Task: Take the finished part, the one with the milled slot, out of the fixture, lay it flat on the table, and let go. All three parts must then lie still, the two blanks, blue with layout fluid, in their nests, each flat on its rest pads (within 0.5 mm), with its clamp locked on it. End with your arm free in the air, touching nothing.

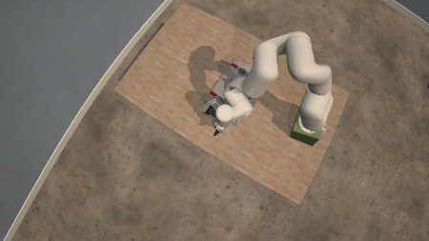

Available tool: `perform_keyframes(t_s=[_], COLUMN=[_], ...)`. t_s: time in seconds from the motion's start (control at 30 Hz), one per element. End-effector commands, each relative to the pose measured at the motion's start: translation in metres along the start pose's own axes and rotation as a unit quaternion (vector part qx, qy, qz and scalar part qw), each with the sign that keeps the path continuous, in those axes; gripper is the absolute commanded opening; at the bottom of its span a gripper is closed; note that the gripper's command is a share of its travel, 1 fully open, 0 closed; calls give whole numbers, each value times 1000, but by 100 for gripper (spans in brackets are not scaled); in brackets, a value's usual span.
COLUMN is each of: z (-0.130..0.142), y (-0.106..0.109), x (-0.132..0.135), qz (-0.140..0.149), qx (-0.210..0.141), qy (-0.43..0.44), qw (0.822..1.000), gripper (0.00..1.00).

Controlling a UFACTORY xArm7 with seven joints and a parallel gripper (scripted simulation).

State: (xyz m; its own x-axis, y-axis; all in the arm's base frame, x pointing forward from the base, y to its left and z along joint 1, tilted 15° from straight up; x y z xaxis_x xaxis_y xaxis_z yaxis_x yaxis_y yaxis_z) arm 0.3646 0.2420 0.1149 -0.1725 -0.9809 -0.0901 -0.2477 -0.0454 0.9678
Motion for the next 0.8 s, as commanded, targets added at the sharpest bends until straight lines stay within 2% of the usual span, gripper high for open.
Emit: perform_keyframes(t_s=[0.0, 0.77], z=[-1, -1], y=[-6, -51], x=[-1, -2], qz=[-1, -1], qx=[2, 2], qy=[0, 0], qw=[1000, 1000], gripper=[0, 0])
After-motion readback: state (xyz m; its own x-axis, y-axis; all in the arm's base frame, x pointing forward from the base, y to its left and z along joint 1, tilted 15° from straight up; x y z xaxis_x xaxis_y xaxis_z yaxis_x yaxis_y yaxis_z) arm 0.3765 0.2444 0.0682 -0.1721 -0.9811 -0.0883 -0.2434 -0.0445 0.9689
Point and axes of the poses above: the point where the finger pads meet when closed, its own y axis back along the fingers, its own x axis across the jaws, z = x × y, the point moved 8 cm from there along y, back along the fingers, and after that the axes turned 9 degrees about -y, right-handed, at the moved point
